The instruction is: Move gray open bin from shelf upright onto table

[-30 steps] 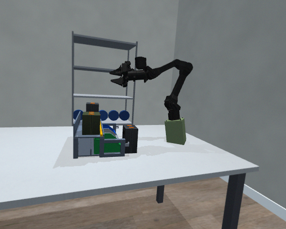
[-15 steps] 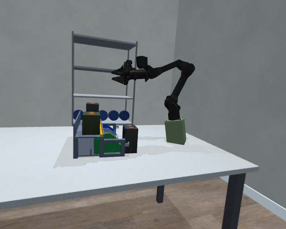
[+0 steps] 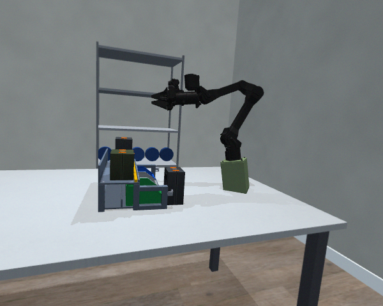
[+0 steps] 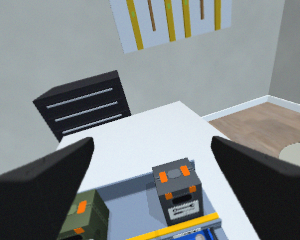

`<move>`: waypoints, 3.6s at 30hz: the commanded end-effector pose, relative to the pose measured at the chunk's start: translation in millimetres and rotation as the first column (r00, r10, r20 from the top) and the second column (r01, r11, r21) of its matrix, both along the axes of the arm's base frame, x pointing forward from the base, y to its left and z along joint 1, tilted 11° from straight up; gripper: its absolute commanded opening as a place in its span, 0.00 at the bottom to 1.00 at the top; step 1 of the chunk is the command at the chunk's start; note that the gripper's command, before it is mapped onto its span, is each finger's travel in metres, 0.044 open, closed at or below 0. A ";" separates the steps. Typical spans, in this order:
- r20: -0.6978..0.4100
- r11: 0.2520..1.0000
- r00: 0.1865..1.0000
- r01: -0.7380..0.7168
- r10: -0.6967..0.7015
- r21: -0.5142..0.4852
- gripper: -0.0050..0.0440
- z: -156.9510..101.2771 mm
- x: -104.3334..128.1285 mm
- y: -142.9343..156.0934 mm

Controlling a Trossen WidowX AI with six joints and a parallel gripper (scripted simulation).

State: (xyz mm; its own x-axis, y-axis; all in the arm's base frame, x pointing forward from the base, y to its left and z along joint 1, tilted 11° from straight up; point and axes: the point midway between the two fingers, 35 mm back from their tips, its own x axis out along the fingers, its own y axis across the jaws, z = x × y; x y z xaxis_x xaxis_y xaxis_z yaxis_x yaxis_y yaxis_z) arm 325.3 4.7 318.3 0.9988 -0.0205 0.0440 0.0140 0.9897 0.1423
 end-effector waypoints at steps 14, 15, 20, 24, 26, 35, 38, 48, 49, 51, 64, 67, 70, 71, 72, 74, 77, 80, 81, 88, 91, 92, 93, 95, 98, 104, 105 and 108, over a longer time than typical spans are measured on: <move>0.024 0.990 1.000 -0.011 0.014 -0.142 1.00 14.6 -15.7 -6.5; 0.024 0.990 1.000 -0.011 0.014 -0.142 1.00 14.6 -15.7 -6.5; 0.024 0.990 1.000 -0.011 0.014 -0.142 1.00 14.6 -15.7 -6.5; 0.024 0.990 1.000 -0.011 0.014 -0.142 1.00 14.6 -15.7 -6.5; 0.023 0.991 1.000 -0.008 0.011 -0.136 1.00 10.1 -36.1 -8.4; 0.023 0.991 1.000 -0.008 0.011 -0.136 1.00 4.4 -68.5 -11.2; 0.023 0.991 1.000 -0.008 0.011 -0.136 1.00 4.4 -68.5 -11.2; 0.019 0.991 1.000 -0.008 0.011 -0.137 1.00 -3.2 -108.4 -14.5; 0.019 0.991 1.000 -0.008 0.011 -0.137 1.00 -3.2 -108.4 -14.5; 0.019 0.991 1.000 -0.008 0.011 -0.137 1.00 -3.2 -108.4 -14.5; 0.016 0.990 1.000 -0.008 0.011 -0.137 1.00 -2.1 -99.7 -13.5; 0.016 0.990 1.000 -0.008 0.011 -0.137 1.00 -2.1 -99.7 -13.5; 0.016 0.990 1.000 -0.008 0.011 -0.137 1.00 -2.1 -99.7 -13.5; 0.016 0.990 1.000 -0.008 0.011 -0.137 1.00 -2.1 -99.7 -13.5; 0.016 0.990 1.000 -0.008 0.011 -0.137 1.00 -2.1 -99.7 -13.5; 0.016 0.990 1.000 -0.008 0.011 -0.137 1.00 -2.1 -99.7 -13.5; 0.014 0.990 1.000 -0.011 0.013 -0.137 1.00 -2.1 -97.6 -13.2; 0.017 0.991 1.000 -0.008 0.011 -0.137 1.00 0.0 -94.2 -13.4; 0.017 0.991 1.000 -0.008 0.011 -0.137 1.00 0.0 -94.2 -13.4; 0.017 0.991 1.000 -0.008 0.011 -0.137 1.00 0.0 -94.2 -13.4; 0.017 0.991 1.000 -0.008 0.011 -0.137 1.00 0.0 -94.2 -13.4; 0.017 0.991 1.000 -0.008 0.011 -0.137 1.00 0.0 -94.2 -13.4; -0.017 0.994 1.000 0.012 -0.014 -0.105 1.00 -10.2 -90.2 -10.2; -0.079 0.997 0.995 0.064 -0.067 -0.043 1.00 -27.5 -81.7 -4.8; -0.143 0.993 0.983 0.119 -0.116 0.015 1.00 -44.7 -73.3 0.7; -0.143 0.993 0.983 0.119 -0.116 0.015 1.00 -44.7 -73.3 0.7; -0.143 0.993 0.983 0.119 -0.116 0.015 1.00 -44.7 -73.3 0.7; -0.143 0.993 0.983 0.119 -0.116 0.015 1.00 -44.7 -73.3 0.7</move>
